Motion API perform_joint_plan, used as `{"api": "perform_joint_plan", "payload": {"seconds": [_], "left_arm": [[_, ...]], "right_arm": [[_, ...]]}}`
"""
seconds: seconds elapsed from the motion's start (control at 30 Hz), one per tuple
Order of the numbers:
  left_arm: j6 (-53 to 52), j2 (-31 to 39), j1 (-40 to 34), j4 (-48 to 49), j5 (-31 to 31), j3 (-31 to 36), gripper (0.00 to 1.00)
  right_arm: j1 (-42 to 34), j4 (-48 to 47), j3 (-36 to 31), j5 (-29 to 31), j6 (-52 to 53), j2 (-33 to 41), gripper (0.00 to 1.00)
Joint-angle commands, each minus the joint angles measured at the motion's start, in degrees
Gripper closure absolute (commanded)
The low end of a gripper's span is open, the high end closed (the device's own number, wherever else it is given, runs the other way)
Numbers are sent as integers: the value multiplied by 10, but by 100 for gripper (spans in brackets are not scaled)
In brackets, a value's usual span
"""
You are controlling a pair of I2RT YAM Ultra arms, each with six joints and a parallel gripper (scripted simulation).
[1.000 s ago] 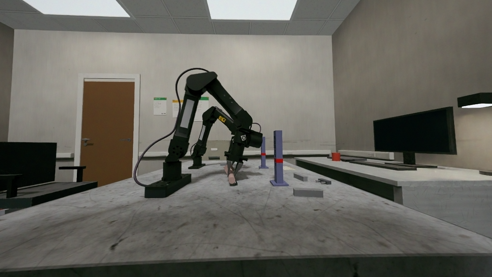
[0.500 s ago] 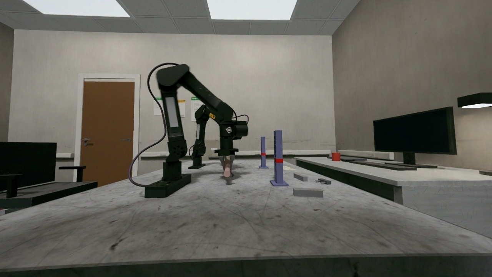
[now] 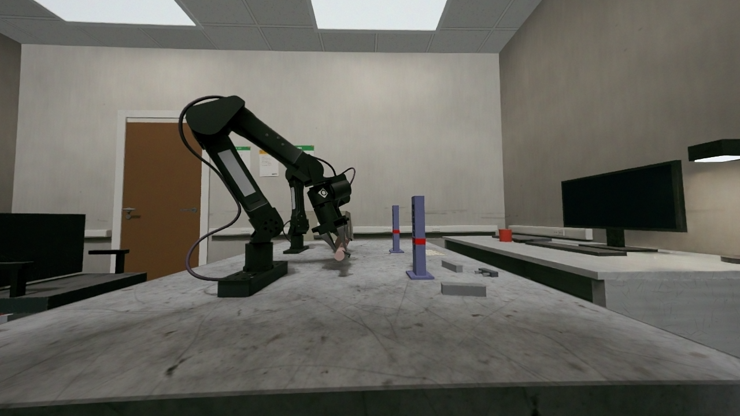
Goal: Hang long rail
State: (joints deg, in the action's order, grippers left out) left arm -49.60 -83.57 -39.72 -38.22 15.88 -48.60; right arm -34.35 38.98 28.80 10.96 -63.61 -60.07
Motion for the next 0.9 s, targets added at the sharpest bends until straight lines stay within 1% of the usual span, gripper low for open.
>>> {"api": "perform_joint_plan", "payload": {"seconds": [0.0,0.17,0.37,0.43,0.47,0.63,0.73,0.87], "left_arm": [[-9,29,-9,44,46,9,81],[-11,56,-27,91,86,43,81],[-26,96,-57,177,155,100,81],[-26,96,-57,177,155,100,81],[-35,100,-59,200,166,111,81],[-71,101,-52,272,190,133,81],[-97,91,-36,306,186,134,81],[-127,75,-11,341,170,128,81]], "right_arm": [[-12,-45,-11,41,14,28,81],[-44,-68,-43,81,36,78,81],[-109,-100,-93,164,74,157,81],[-109,-100,-93,164,74,157,81],[-123,-107,-101,185,81,165,81],[-136,-152,-120,225,76,175,81],[-122,-184,-121,227,57,162,81],[-95,-228,-118,213,29,136,81]]}}
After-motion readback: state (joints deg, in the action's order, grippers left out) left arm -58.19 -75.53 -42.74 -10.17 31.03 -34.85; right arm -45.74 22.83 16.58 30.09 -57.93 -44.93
